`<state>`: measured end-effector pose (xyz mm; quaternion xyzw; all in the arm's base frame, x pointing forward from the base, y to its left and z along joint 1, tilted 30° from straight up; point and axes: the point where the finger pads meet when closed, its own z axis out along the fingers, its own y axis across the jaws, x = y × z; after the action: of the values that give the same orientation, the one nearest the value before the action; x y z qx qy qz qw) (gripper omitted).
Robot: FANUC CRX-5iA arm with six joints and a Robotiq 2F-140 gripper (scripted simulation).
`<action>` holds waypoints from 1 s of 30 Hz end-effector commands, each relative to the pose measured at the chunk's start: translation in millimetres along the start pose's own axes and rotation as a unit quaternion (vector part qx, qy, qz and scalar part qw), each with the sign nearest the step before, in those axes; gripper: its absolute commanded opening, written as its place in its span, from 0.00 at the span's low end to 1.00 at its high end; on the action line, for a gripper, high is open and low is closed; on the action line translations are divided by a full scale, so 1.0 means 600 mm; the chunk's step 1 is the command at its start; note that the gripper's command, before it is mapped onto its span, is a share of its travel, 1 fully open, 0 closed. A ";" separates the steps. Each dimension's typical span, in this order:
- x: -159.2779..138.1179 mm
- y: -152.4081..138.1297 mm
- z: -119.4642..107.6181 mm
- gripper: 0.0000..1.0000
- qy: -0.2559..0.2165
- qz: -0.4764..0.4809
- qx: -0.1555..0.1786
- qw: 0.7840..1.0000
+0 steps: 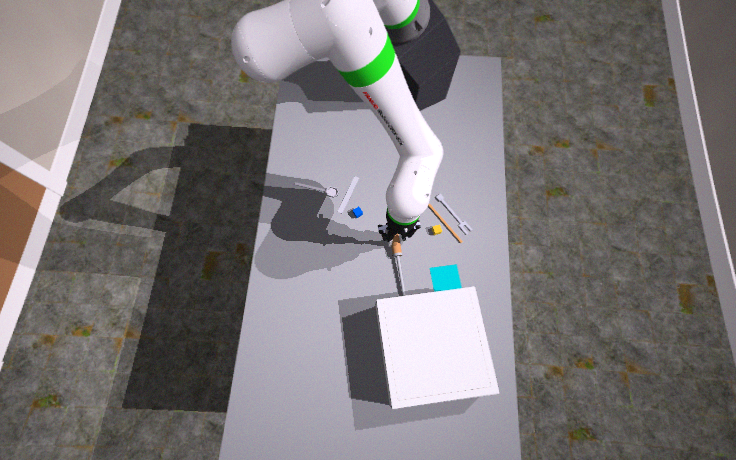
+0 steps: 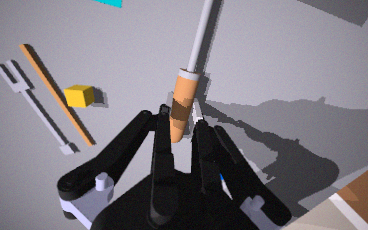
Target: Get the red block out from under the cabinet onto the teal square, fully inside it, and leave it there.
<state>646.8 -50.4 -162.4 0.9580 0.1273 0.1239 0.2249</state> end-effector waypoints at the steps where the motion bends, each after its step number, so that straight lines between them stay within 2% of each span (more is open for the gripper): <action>1: 0.018 0.000 0.000 0.00 -0.001 0.000 0.000 1.000; 9: 0.059 0.000 0.000 0.00 -0.001 0.000 0.000 1.000; 30: 0.120 0.000 0.000 0.00 -0.001 0.000 0.000 1.000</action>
<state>712.1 -29.9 -150.1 0.9582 0.1275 0.1227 0.2250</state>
